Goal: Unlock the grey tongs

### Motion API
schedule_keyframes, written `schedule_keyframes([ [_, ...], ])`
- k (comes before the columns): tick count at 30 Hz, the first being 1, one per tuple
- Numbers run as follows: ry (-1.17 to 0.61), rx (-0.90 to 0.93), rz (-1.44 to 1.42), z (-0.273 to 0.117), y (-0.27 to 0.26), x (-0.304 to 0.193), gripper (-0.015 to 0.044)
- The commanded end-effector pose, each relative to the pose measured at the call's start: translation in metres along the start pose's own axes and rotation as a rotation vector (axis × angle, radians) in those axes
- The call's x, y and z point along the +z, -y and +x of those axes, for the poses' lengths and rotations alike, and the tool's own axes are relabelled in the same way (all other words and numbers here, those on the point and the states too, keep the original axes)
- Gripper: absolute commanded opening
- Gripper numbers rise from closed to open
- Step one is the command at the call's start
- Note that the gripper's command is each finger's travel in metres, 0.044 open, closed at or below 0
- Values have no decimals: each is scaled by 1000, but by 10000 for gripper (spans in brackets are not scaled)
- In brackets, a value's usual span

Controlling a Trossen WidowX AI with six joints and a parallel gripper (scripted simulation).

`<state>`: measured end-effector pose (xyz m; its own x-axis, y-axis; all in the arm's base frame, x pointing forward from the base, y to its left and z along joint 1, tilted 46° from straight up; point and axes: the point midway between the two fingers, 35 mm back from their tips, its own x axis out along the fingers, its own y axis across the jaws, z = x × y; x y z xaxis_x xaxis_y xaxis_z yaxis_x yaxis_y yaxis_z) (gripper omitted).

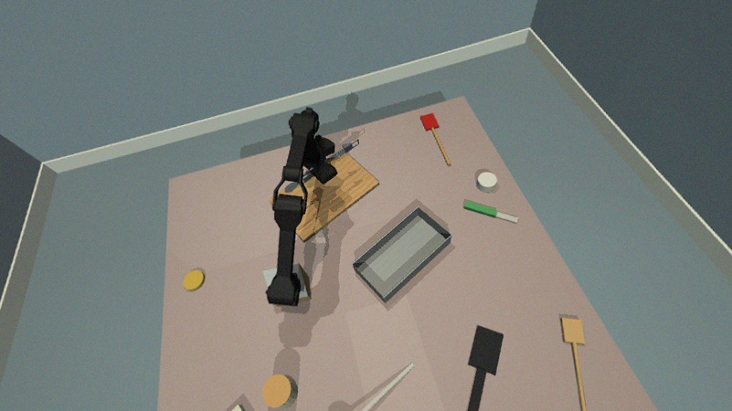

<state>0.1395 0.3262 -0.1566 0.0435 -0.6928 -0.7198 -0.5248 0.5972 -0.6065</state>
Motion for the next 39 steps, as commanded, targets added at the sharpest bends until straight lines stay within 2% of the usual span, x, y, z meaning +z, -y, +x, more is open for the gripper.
schedule_keyframes([
  [1,1,9,7,1,-1,1,-150],
  [39,2,8,8,63,-4,6,-150],
])
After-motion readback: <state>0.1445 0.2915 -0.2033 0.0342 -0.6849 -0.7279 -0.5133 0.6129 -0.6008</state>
